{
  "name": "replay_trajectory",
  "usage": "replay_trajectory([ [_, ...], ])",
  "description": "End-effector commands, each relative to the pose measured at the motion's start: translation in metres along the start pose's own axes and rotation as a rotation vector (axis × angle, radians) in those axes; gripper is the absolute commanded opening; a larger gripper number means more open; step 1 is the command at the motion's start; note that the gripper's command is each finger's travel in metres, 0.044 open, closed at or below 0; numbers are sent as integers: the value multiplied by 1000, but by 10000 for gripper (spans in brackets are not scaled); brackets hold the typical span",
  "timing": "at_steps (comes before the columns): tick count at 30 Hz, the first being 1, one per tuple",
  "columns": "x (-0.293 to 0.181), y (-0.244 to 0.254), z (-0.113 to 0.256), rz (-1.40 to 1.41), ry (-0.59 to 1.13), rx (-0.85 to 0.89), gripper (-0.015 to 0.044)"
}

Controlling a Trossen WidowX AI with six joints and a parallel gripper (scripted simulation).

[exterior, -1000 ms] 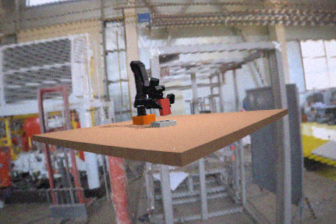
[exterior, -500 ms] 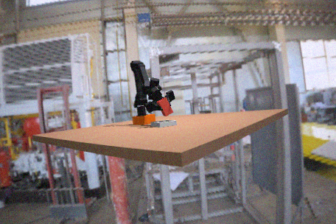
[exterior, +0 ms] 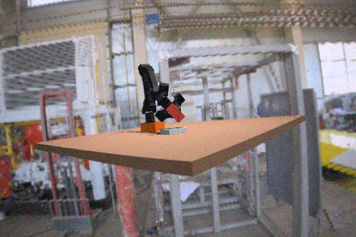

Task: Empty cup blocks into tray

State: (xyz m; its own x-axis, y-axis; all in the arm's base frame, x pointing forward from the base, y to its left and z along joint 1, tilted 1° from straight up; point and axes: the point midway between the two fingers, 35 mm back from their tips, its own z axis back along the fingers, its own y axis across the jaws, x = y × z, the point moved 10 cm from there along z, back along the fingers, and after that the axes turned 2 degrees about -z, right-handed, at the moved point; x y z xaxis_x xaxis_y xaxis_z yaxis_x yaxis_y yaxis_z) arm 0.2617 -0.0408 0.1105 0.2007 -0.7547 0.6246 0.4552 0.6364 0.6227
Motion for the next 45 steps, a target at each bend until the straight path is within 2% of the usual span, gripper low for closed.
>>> replay_trajectory([
  [1, 1, 1, -1, -110, -1, 8, 0],
  [45, -1, 0, -5, -1071, 3, 8, 0],
])
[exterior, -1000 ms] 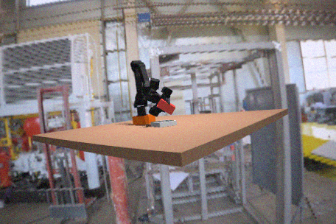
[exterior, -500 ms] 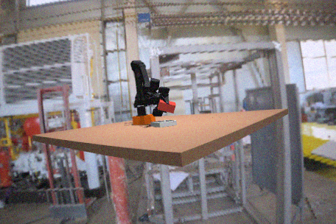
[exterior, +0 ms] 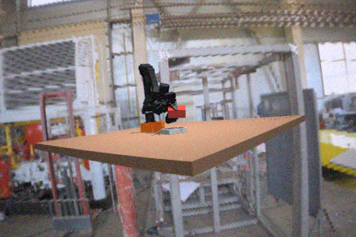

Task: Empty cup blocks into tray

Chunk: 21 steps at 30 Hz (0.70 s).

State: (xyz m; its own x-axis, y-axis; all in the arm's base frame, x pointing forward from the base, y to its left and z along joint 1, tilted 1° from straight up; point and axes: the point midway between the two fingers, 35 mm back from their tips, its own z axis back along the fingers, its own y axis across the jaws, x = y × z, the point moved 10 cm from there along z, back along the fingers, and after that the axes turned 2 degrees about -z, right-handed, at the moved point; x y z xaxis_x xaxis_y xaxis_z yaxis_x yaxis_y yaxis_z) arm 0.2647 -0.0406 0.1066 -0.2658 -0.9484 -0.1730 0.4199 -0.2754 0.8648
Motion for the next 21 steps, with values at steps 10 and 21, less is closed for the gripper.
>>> replay_trajectory([
  [10, -1, 1, -2, -307, 4, 5, 0],
  [21, -1, 0, -3, -547, 5, 5, 0],
])
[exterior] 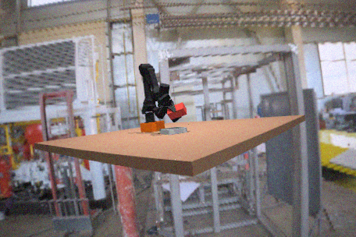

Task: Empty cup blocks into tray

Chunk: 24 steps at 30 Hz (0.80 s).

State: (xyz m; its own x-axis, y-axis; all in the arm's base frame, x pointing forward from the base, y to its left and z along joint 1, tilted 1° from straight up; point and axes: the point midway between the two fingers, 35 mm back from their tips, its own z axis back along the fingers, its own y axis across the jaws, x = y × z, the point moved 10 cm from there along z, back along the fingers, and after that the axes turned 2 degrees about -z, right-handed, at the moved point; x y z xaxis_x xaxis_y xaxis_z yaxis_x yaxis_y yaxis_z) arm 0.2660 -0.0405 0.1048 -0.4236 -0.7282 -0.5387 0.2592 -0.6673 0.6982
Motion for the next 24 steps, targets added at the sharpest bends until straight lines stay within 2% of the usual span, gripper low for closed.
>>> replay_trajectory([
  [1, -1, 1, -1, -110, 5, 4, 0],
  [24, -1, 0, -3, -612, 6, 3, 0],
])
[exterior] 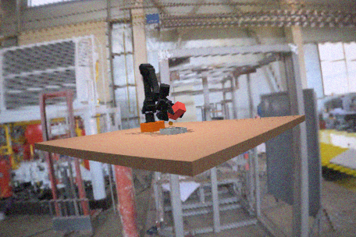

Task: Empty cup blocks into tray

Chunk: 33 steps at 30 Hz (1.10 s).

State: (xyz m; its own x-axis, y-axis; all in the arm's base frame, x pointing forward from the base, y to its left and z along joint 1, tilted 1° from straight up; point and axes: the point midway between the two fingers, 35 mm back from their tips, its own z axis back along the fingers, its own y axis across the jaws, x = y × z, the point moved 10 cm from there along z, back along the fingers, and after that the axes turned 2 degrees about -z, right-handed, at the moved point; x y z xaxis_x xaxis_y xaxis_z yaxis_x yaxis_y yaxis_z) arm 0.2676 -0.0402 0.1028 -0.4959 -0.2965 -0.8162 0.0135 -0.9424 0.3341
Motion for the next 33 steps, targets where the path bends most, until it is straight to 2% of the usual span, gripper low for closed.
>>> replay_trajectory([
  [1, -1, 0, -1, -110, 6, 2, 0],
  [10, -1, 0, -2, -292, 6, 2, 0],
  [33, 9, -4, -4, -295, 114, 25, 0],
])
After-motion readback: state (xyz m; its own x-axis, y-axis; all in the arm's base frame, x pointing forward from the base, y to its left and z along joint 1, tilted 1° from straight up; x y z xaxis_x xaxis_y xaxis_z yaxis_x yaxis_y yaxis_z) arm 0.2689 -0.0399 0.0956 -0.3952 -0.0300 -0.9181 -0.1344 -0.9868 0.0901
